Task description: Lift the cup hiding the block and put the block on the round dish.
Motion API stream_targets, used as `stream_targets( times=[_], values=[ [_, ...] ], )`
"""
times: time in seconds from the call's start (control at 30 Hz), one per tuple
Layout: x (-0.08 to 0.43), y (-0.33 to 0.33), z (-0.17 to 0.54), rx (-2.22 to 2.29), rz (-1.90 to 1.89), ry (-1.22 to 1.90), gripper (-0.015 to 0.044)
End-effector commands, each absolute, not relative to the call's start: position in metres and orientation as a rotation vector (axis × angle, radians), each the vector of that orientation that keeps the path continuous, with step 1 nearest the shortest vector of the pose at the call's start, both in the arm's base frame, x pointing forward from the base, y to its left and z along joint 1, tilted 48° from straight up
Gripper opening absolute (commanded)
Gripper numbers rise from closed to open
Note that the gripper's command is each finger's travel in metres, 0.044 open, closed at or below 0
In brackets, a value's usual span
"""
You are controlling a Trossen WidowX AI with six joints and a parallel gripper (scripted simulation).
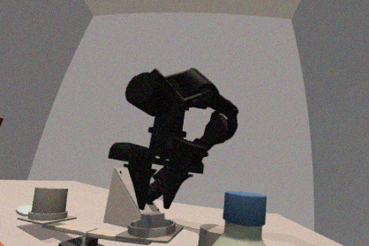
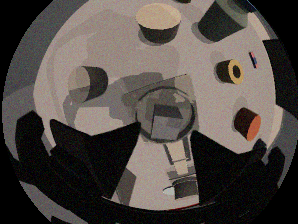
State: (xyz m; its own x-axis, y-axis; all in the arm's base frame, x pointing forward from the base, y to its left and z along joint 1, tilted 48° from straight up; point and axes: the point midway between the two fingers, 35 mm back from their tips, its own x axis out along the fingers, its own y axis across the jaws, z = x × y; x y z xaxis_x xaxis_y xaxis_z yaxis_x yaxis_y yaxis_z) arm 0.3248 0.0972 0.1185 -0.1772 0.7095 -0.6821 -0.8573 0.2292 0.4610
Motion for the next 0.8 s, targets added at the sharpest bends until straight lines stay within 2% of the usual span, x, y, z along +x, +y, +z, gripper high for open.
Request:
stream_targets(
  times=[0.0, 0.5, 0.63, 0.77],
  values=[
    [0.323, 0.102, 0.114, -0.177, 1.405, 1.046, 0.0260],
    [0.319, 0.118, 0.099, -0.176, 1.406, 1.045, 0.0260],
    [0.319, 0.118, 0.099, -0.176, 1.406, 1.045, 0.0155],
    [0.319, 0.118, 0.099, -0.176, 1.406, 1.045, 0.0128]
  ],
)
